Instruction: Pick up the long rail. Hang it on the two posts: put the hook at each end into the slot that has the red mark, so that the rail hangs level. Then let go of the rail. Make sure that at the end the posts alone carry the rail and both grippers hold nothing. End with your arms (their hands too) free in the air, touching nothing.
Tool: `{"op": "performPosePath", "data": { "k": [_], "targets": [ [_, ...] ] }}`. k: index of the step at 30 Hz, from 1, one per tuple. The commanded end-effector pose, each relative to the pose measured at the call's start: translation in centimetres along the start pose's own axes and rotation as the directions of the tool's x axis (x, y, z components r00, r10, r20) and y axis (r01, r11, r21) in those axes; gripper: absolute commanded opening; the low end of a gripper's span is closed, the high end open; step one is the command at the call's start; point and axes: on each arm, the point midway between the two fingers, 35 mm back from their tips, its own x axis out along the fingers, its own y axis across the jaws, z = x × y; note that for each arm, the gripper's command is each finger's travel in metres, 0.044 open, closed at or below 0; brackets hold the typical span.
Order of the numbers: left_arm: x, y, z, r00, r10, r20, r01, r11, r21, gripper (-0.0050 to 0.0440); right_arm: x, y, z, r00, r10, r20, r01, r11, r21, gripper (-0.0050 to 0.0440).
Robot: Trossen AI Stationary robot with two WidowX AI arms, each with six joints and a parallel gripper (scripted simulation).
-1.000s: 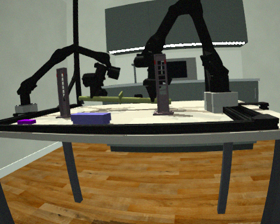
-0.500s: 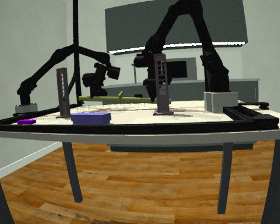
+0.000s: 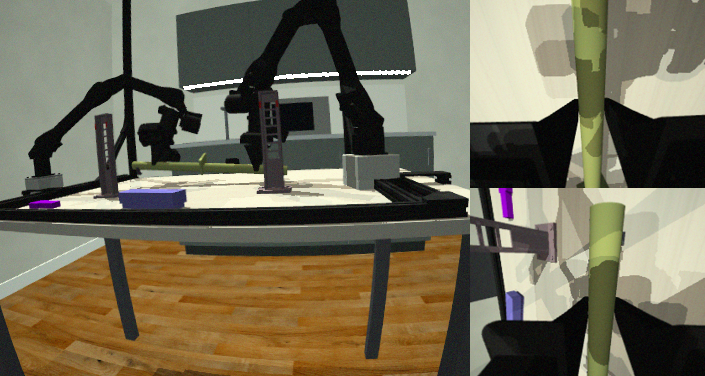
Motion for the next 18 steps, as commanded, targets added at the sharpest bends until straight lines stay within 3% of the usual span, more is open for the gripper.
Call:
{"op": "performPosePath", "data": {
  "k": [1, 11, 18],
  "targets": [
    [-0.4, 0.0, 0.0, 1.000, -0.001, 0.026, 0.001, 1.000, 0.001, 0.0000, 0.0, 0.1, 0.1, 1.000, 0.001, -0.015, -0.001, 1.000, 0.008, 0.0000],
    [-2.5, -0.2, -0.3, 0.996, 0.001, 0.085, -0.001, 1.000, -0.003, 0.0000, 0.2, 0.2, 0.2, 0.997, 0.001, -0.071, 0.002, 0.999, 0.047, 0.0000],
    [-2.6, -0.2, -0.3, 0.996, 0.001, 0.087, -0.001, 1.000, -0.003, 0.0000, 0.2, 0.2, 0.3, 0.997, 0.001, -0.072, 0.002, 0.999, 0.048, 0.0000]
  ]
}}
